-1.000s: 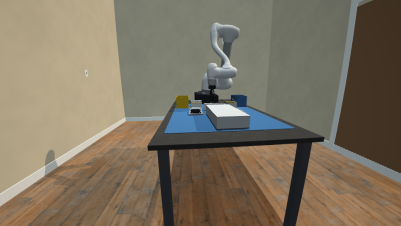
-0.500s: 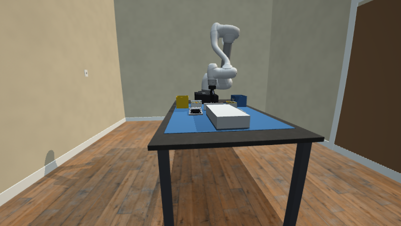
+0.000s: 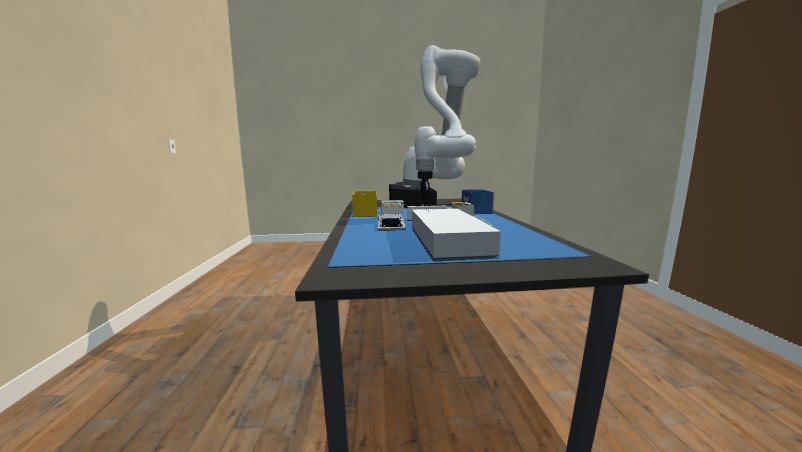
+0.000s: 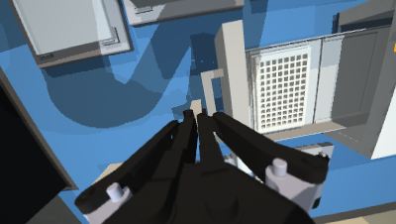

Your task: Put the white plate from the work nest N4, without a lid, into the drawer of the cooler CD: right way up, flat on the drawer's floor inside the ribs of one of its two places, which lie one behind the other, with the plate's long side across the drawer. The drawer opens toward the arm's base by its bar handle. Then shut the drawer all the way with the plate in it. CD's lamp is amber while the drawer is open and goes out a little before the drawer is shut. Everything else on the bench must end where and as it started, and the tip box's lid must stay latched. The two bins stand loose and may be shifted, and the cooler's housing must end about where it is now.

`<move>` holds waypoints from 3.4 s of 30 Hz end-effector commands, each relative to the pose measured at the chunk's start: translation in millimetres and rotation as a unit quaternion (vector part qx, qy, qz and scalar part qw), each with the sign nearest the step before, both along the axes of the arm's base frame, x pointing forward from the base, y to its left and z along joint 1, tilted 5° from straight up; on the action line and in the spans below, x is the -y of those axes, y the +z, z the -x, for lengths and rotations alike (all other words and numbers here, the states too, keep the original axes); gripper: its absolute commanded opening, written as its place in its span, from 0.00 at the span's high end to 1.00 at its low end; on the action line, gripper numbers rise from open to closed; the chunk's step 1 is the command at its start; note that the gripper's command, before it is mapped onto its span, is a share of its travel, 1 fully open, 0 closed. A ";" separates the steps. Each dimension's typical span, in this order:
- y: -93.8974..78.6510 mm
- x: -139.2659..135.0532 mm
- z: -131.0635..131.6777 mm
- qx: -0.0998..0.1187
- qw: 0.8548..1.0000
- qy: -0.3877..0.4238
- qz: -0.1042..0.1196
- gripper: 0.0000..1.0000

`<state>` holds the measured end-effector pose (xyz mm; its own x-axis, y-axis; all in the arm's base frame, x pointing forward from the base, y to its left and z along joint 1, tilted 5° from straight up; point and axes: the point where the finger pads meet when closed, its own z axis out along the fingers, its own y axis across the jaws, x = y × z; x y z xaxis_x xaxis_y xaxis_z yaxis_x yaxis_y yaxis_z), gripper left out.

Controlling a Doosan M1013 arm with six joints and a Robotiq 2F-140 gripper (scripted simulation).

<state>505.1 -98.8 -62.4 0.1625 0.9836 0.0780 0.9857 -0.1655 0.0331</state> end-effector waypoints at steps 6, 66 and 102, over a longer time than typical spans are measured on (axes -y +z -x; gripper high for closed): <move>0.8 0.0 -8.6 -0.002 1.000 0.000 -0.001 1.00; 1.4 3.5 -29.6 -0.002 1.000 0.000 -0.001 1.00; 1.8 5.9 -43.9 -0.002 1.000 0.000 -0.001 1.00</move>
<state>546.3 -105.5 -61.3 0.1632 0.9834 0.0789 0.9856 -0.1661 0.0319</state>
